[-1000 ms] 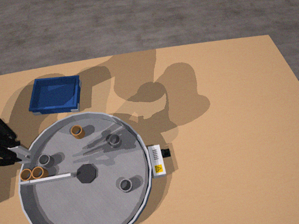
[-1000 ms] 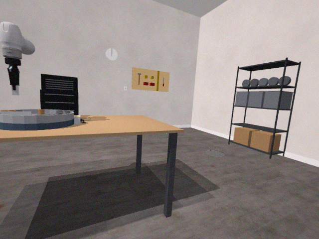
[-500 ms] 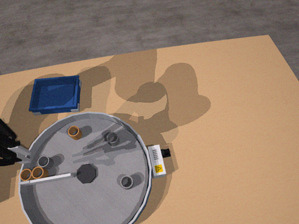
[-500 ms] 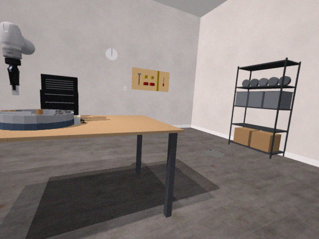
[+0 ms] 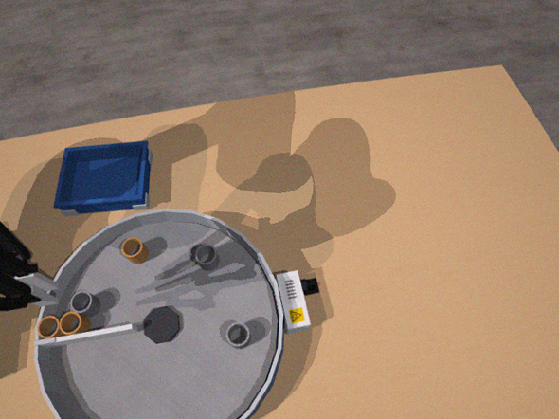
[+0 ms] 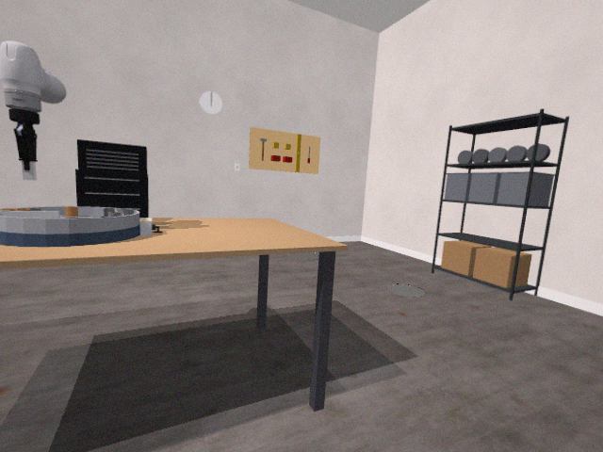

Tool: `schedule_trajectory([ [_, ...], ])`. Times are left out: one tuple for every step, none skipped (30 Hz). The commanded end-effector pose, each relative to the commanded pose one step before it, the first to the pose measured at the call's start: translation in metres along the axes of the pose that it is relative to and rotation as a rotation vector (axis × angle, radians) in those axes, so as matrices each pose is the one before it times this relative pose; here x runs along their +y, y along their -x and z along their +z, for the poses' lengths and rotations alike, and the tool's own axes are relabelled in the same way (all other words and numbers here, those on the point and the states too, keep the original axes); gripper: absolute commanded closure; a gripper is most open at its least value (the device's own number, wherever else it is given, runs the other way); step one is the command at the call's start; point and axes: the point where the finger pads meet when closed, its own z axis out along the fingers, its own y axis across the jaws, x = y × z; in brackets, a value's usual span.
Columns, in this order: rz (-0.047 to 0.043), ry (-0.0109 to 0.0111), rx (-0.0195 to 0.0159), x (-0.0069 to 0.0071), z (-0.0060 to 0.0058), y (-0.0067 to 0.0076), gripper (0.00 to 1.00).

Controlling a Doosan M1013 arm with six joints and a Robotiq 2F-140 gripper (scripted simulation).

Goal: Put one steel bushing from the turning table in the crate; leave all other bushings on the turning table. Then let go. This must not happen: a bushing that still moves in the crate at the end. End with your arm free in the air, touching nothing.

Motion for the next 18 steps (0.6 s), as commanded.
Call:
schedule_trajectory([
  [-0.00002,-0.00016,0.0,-0.00003,-0.00002,0.00001,0.9],
  [0.0,0.0,0.0,0.0,0.0,0.0,0.9],
  [0.0,0.0,0.0,0.0,0.0,0.0,0.9],
  [0.0,0.0,0.0,0.0,0.0,0.0,0.9],
  [0.0,0.0,0.0,0.0,0.0,0.0,0.9],
  [0.0,0.0,0.0,0.0,0.0,0.0,0.9],
  [0.0,0.0,0.0,0.0,0.0,0.0,0.9],
  [0.0,0.0,0.0,0.0,0.0,0.0,0.9],
  [0.0,0.0,0.0,0.0,0.0,0.0,0.9],
  [0.0,0.0,0.0,0.0,0.0,0.0,0.9],
  [0.0,0.0,0.0,0.0,0.0,0.0,0.9],
  [0.0,0.0,0.0,0.0,0.0,0.0,0.9],
  [0.0,0.0,0.0,0.0,0.0,0.0,0.9],
  [0.0,0.0,0.0,0.0,0.0,0.0,0.9],
  [0.0,0.0,0.0,0.0,0.0,0.0,0.9],
  [0.0,0.0,0.0,0.0,0.0,0.0,0.9],
  [0.0,0.0,0.0,0.0,0.0,0.0,0.9],
  [0.0,0.0,0.0,0.0,0.0,0.0,0.9],
])
